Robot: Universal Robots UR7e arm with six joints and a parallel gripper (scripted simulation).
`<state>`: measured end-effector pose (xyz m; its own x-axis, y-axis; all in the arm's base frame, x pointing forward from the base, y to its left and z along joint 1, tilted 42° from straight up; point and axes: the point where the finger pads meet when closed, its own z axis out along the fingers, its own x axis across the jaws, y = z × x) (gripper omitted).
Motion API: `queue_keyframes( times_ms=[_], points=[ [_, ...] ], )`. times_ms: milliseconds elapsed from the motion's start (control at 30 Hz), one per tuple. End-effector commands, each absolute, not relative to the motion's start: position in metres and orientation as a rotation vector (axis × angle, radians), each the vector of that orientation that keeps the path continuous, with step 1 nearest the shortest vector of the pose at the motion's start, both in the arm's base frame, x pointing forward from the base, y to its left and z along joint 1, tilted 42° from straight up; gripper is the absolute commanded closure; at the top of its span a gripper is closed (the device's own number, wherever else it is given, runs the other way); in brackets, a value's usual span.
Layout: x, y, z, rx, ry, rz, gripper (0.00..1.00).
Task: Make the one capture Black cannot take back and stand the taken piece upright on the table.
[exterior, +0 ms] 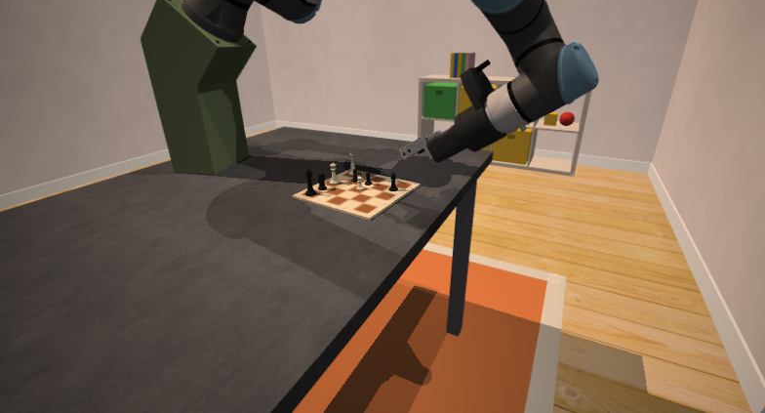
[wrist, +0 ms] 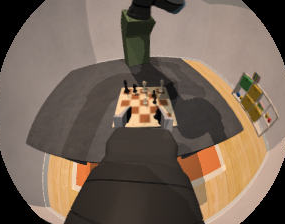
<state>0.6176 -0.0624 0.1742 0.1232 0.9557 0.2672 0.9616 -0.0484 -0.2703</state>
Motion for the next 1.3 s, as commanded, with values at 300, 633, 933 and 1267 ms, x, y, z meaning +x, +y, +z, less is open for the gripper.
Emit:
queue_keyframes(
  times_ms=[300, 633, 933, 1267],
  points=[
    [0.611, -0.066, 0.151, -2.19, -1.82, -0.172, 0.0],
    [0.6, -0.066, 0.135, -2.299, -1.787, -0.292, 0.0],
    [0.589, -0.063, 0.124, -2.38, -1.757, -0.393, 0.0],
    [0.571, -0.057, 0.113, -2.472, -1.716, -0.526, 0.0]
  ],
)
